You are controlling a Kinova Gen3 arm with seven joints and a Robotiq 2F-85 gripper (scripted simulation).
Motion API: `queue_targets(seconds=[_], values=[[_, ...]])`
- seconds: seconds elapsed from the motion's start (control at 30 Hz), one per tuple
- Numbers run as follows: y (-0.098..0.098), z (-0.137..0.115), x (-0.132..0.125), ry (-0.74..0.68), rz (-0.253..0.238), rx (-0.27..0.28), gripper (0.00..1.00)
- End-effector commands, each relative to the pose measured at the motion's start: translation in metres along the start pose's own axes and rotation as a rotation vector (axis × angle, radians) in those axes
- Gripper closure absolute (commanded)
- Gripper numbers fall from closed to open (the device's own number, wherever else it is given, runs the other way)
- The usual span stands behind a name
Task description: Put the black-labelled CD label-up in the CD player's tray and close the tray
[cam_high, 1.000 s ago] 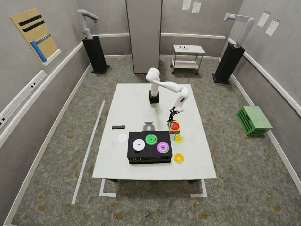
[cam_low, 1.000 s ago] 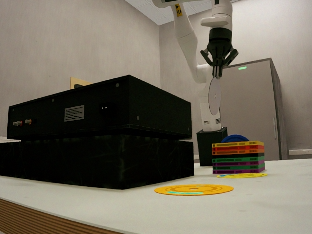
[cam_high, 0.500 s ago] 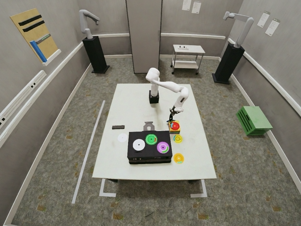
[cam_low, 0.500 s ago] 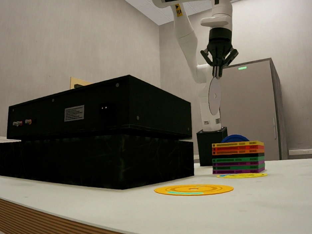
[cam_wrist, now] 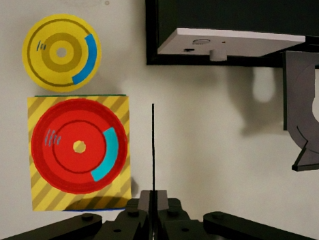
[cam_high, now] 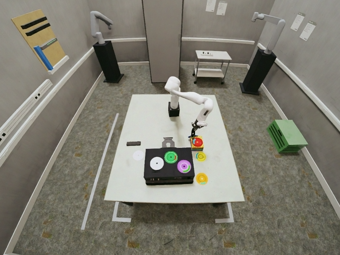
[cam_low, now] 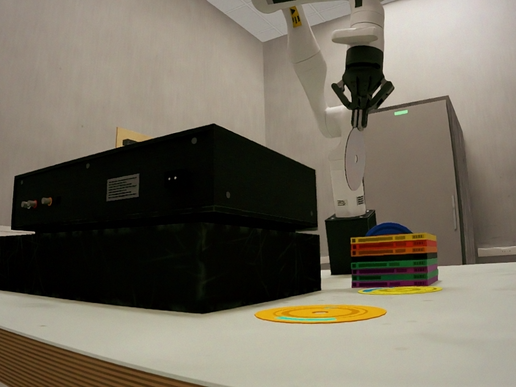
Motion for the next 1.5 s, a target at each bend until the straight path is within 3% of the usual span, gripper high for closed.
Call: queue_targets(seconds=[0.0, 0.7, 1.47], values=[[0.001, 0.000, 0.000, 0.000, 0.000, 0.002, 0.89], [-0.001, -0.002, 0.010, 0.027, -0.001, 0.007, 0.89], [-0.009, -0.011, 0.048, 0.137, -0.001, 0.027, 0.89]])
Point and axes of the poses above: the point where the finger pads meet when closed, its own y axis back along the fingers, its own x axis across the jaws, z = x × y, the point moved 2 cm from there along y, back along the fingers, and after that the axes turned 2 degrees about -y, right-handed, at the moved point
